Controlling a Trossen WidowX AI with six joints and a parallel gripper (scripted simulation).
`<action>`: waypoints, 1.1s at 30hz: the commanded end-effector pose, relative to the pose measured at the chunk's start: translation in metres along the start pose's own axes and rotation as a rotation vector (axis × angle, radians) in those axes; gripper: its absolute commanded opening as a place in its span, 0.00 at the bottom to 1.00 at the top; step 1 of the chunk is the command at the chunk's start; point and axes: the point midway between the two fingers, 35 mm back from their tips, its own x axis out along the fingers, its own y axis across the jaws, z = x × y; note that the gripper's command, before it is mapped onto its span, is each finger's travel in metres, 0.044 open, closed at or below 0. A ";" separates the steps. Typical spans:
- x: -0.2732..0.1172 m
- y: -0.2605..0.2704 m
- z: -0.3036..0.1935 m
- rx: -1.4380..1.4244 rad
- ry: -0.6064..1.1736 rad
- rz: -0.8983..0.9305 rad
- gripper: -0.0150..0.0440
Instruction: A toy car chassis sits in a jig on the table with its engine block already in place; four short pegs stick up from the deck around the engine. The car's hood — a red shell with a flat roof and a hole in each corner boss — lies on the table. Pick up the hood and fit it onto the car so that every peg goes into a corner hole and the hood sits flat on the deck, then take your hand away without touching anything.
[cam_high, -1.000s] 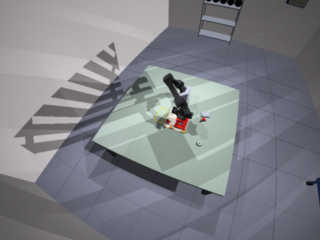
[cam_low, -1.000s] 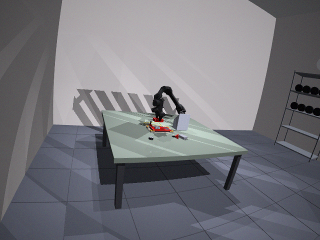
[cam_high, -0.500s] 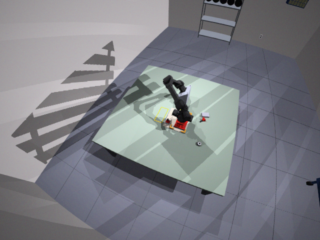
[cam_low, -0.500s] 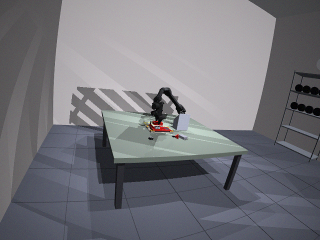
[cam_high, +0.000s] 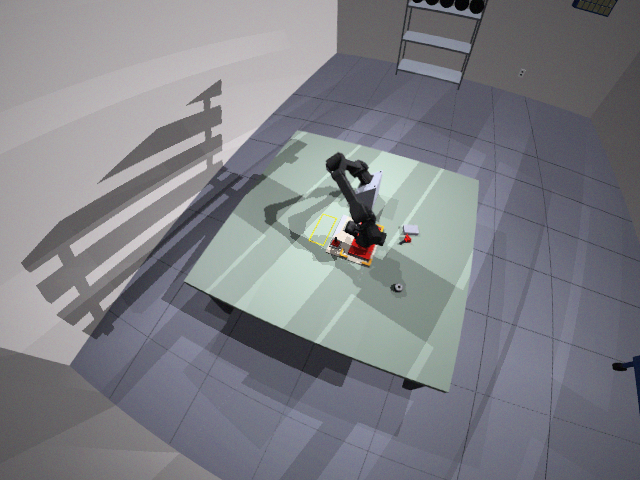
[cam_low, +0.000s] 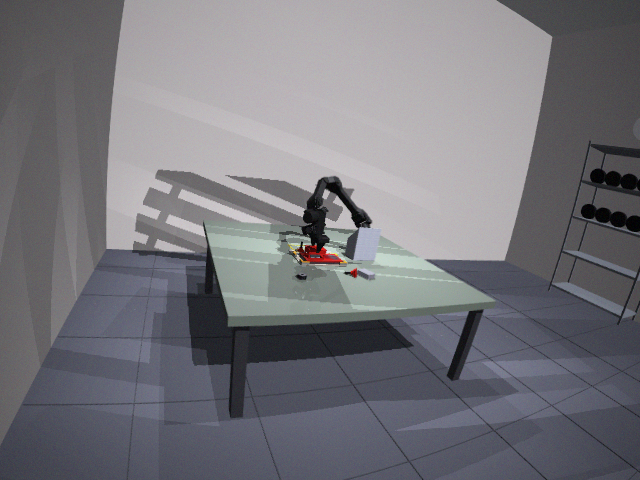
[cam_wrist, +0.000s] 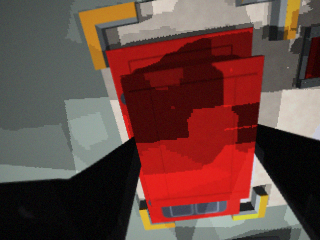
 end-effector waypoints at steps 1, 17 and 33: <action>0.001 0.000 0.000 -0.006 -0.003 -0.005 0.25; 0.001 0.000 0.000 -0.006 -0.003 -0.005 0.25; 0.007 0.000 0.001 -0.006 -0.003 -0.005 0.25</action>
